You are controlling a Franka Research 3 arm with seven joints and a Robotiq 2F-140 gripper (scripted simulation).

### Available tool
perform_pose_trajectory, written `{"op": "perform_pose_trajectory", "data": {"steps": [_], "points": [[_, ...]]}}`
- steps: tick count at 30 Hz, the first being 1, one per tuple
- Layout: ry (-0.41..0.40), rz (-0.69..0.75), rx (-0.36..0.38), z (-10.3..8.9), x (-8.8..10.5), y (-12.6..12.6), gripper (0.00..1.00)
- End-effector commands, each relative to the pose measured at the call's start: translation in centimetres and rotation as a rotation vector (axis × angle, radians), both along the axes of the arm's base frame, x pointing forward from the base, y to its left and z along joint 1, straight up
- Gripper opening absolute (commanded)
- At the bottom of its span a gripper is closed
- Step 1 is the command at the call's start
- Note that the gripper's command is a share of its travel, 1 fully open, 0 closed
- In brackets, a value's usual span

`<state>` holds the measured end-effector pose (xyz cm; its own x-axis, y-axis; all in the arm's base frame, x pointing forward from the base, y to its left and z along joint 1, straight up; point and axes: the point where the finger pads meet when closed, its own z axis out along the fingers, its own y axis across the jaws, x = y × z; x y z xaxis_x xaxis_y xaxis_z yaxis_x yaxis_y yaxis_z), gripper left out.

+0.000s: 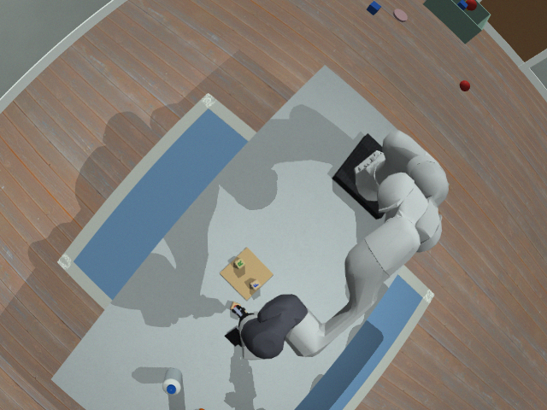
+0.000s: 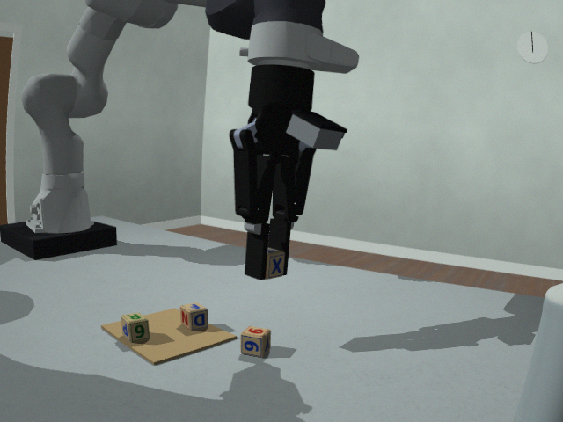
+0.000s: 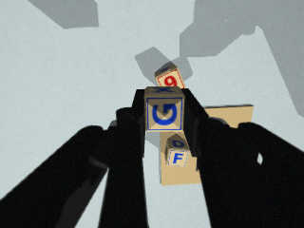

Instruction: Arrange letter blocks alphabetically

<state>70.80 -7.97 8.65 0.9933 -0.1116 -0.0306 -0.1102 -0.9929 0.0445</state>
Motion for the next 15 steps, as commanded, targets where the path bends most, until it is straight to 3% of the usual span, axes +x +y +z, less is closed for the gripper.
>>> {"op": "perform_pose_trajectory", "data": {"steps": [1, 15], "points": [[-0.021, -0.136, -0.005, 0.3, 0.0, 0.0, 0.24], [-0.029, -0.341, -0.01, 0.4, -1.4, -0.8, 0.24]]}}
